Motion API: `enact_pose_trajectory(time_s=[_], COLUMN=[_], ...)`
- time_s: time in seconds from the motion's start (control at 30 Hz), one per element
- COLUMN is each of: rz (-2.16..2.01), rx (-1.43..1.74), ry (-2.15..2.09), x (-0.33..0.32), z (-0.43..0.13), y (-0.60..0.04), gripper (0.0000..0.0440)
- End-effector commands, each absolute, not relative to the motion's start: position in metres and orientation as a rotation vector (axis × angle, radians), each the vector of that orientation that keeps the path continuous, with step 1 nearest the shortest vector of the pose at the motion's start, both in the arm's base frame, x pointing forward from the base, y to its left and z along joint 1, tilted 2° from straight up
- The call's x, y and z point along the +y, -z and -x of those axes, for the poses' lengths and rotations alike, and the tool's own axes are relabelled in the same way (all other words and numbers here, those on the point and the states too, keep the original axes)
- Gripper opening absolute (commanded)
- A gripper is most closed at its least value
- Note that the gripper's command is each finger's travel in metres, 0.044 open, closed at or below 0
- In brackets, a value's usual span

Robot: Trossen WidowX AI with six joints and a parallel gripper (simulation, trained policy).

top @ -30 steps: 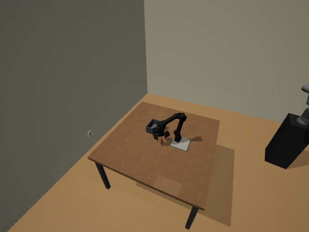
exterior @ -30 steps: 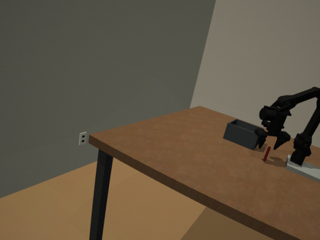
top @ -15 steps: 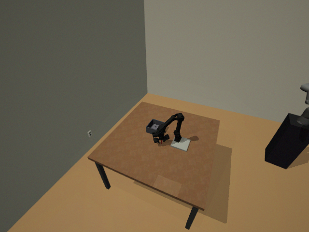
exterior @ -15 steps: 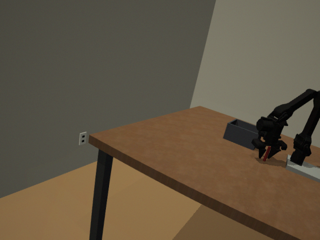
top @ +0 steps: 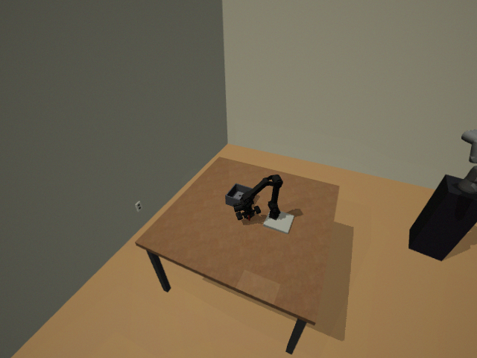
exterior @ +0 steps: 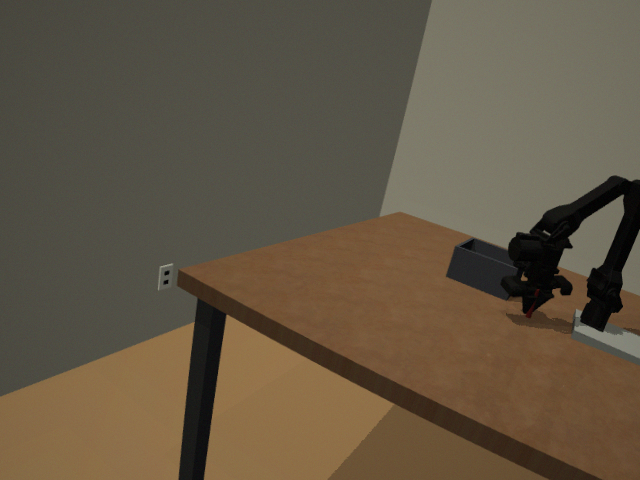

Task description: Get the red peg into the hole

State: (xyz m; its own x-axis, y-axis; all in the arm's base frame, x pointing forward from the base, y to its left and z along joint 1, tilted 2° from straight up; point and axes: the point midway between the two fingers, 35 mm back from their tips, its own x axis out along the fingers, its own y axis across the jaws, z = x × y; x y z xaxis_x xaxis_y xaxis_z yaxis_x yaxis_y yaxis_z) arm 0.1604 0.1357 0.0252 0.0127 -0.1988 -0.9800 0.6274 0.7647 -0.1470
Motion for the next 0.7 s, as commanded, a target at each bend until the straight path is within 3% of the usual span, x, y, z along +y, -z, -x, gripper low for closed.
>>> enact_pose_trajectory(time_s=[0.0, 0.67], rz=[-0.376, -0.517], rx=[1.391, 1.19], ry=[0.65, 0.729], x=[0.136, 0.108], z=[-0.169, -0.223], y=[-0.042, -0.123], gripper=[0.0, 0.0])
